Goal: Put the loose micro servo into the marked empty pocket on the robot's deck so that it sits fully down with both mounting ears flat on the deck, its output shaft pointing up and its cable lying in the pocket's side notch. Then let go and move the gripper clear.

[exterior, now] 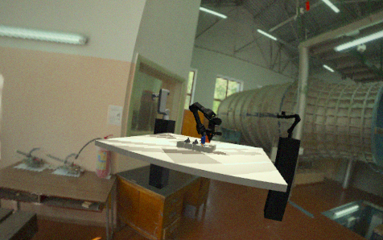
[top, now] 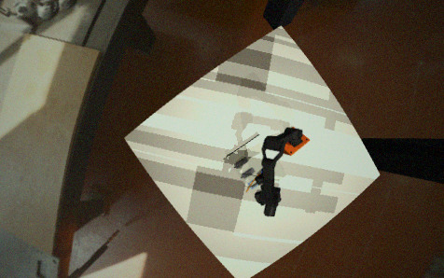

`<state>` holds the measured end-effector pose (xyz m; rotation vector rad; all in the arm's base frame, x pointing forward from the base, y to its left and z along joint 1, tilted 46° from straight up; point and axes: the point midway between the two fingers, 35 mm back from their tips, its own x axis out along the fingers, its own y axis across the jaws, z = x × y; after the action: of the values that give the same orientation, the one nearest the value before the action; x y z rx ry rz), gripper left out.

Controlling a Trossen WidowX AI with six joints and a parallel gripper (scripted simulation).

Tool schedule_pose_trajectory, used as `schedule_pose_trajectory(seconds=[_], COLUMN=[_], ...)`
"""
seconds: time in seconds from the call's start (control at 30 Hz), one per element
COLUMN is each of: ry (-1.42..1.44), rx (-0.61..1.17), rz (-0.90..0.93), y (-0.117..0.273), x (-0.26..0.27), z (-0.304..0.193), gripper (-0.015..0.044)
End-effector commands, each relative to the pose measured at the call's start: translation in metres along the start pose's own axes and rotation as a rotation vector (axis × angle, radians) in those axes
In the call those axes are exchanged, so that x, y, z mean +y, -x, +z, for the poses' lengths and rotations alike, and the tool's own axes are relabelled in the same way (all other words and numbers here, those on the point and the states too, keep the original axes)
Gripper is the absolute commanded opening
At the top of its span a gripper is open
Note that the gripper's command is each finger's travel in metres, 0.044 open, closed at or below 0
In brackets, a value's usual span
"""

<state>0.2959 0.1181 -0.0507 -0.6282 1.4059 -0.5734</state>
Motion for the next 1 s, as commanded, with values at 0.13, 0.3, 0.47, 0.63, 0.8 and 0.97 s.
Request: schedule_pose_trajectory(seconds=[0.13, 0.3, 0.47, 0.63, 0.8, 0.97], ry=[0.004, 0.004, 0.004, 0.004, 0.005, 0.005], rx=[0.003, 0.003, 0.003, 0.003, 0.003, 0.003], rz=[-0.008, -0.008, -0.009, -0.008, -0.008, -0.008], y=[-0.016, -0.024, -0.026, -0.026, -0.026, -0.025], x=[-0.002, -0.002, -0.003, -0.01, -0.018, -0.027], z=[-0.001, -0.001, -0.001, 0.0, 0.001, 0.001], gripper=[0.0, 0.0, 0.0, 0.0, 0.0, 0.0])
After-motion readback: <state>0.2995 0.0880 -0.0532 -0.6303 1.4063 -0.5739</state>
